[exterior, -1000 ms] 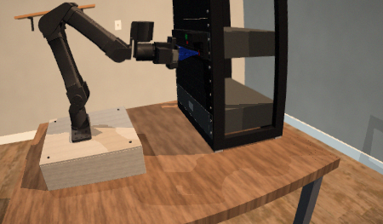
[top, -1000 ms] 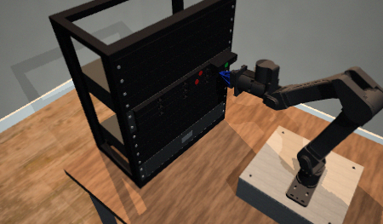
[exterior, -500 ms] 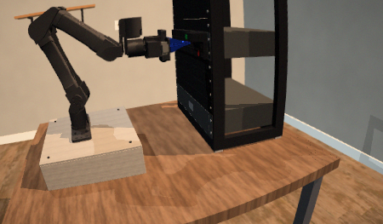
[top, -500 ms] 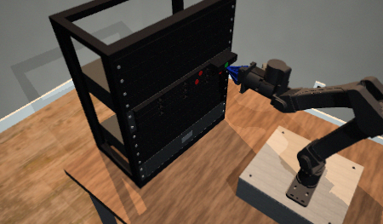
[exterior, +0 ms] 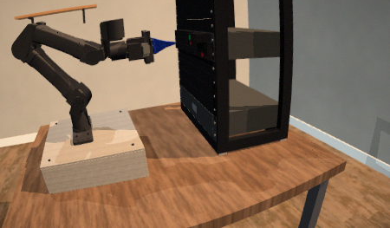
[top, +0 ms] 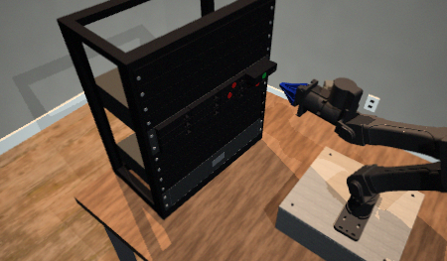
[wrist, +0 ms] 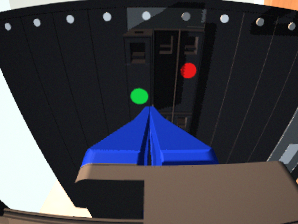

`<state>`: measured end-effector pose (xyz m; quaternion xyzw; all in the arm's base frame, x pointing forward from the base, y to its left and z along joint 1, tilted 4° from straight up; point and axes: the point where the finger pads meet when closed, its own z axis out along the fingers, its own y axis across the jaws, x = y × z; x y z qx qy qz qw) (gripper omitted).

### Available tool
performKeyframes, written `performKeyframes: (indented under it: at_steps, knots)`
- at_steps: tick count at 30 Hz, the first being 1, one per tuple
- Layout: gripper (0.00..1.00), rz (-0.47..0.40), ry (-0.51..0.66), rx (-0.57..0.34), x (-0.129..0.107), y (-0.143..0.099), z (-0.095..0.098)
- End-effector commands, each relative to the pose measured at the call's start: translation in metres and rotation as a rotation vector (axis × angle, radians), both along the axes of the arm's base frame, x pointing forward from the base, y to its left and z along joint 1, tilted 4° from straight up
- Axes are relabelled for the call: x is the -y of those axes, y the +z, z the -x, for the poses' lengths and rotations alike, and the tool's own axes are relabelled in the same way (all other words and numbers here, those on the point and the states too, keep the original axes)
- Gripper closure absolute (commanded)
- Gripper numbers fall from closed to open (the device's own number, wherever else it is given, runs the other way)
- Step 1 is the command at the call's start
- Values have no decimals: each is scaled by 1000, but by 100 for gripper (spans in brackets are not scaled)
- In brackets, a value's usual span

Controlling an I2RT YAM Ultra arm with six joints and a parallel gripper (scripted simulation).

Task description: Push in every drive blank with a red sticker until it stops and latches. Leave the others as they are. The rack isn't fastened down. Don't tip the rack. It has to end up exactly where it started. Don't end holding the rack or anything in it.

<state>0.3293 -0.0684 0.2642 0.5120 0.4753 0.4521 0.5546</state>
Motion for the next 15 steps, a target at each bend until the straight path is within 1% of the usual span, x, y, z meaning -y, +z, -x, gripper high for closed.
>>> performKeyframes:
  at_steps: [1, 3, 5, 6, 8, 10, 12, 15]
  knots:
    - [100, 4, 8, -32, -1, -3, 11]
    - [100, 4, 8, -32, -1, -3, 11]
    - [100, -1, 8, -47, -2, -11, 13]
    - [100, -1, 8, -47, -2, -11, 14]
    - [100, 5, 8, -30, -2, -2, 14]
    - [100, 5, 10, -27, -3, -1, 14]
    - [100, 0, 8, -45, -2, -10, 15]
    - [100, -1, 8, -47, -3, -14, 19]
